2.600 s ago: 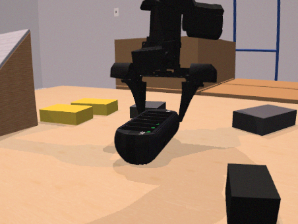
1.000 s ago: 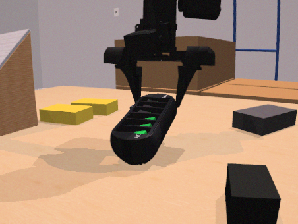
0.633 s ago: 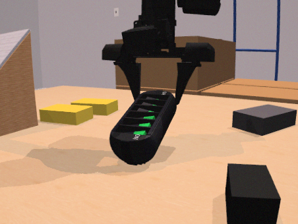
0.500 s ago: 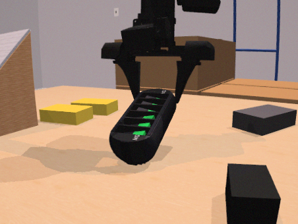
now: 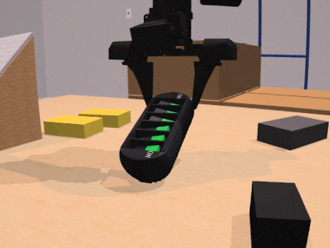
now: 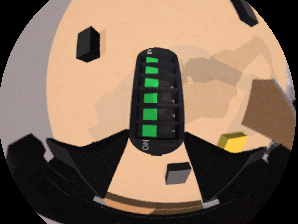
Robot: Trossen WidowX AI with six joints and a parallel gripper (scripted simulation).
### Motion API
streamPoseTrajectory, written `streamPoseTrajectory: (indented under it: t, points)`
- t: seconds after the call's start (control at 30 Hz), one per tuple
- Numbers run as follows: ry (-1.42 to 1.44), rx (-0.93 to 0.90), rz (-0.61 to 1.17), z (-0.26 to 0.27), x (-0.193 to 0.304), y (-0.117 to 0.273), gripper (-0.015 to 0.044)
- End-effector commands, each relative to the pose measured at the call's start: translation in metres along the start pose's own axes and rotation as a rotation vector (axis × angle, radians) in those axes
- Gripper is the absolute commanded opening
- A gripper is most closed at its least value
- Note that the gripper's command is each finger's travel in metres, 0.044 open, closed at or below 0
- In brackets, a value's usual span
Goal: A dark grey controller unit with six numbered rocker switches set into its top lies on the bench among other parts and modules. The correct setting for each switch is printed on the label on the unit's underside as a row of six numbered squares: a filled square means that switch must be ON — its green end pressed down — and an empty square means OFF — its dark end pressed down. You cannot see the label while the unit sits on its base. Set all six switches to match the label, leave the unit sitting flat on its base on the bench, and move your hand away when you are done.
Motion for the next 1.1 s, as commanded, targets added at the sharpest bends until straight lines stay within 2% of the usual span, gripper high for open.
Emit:
streamPoseTrajectory:
  t: [0.0, 1.07]
  points:
    - [0.001, -0.007, 0.008, 0.0, -0.006, 0.006, 0.0335]
    - [0.001, -0.014, 0.071, -0.003, -0.028, 0.021, 0.0335]
Point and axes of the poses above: the point midway between the two fingers, 35 mm back from their tips, its own y axis back along the fingers, its own z axis across the jaws, x = y × z, the point moved 1 cm from there along y, back along the fingers, and after that the axes turned 7 degrees about y, right-handed, at the moved point
